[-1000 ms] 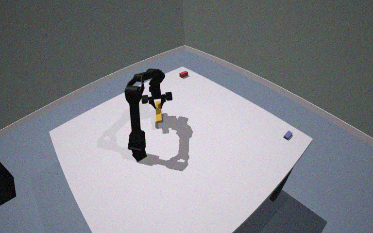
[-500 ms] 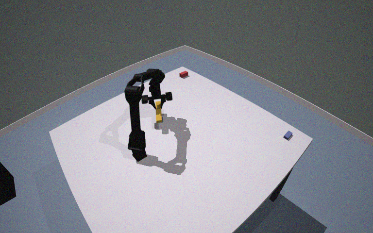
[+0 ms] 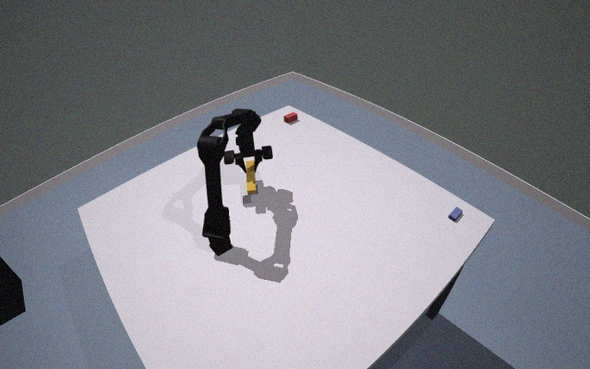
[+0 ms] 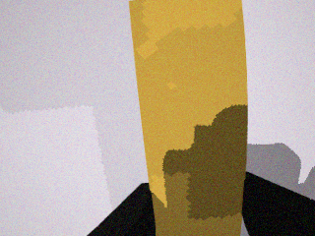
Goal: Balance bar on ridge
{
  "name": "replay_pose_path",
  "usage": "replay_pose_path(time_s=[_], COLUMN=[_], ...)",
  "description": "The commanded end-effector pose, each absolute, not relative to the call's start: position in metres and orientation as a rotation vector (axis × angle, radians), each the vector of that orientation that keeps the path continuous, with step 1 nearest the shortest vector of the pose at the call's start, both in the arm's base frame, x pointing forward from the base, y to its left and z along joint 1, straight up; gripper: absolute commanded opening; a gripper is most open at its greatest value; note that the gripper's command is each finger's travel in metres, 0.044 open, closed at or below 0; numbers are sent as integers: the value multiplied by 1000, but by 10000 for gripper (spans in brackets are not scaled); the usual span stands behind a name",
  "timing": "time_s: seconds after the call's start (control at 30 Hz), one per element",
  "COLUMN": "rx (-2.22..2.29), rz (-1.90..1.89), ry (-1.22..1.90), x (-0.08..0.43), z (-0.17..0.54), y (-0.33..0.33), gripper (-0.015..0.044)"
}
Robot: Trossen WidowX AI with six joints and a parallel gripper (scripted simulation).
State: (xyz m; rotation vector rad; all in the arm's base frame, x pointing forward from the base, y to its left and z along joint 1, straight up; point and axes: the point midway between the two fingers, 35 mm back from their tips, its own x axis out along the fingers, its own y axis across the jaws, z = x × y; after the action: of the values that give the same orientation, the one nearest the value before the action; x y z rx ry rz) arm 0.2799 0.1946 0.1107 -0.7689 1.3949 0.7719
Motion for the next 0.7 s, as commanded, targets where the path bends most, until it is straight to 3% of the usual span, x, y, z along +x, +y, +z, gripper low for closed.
replay_pose_path(time_s=[0.0, 0.67], rx=[-765, -769], rz=[770, 772], ry=[1402, 1395], x=[279, 280], z=[110, 111], y=[195, 195], gripper=[0, 0])
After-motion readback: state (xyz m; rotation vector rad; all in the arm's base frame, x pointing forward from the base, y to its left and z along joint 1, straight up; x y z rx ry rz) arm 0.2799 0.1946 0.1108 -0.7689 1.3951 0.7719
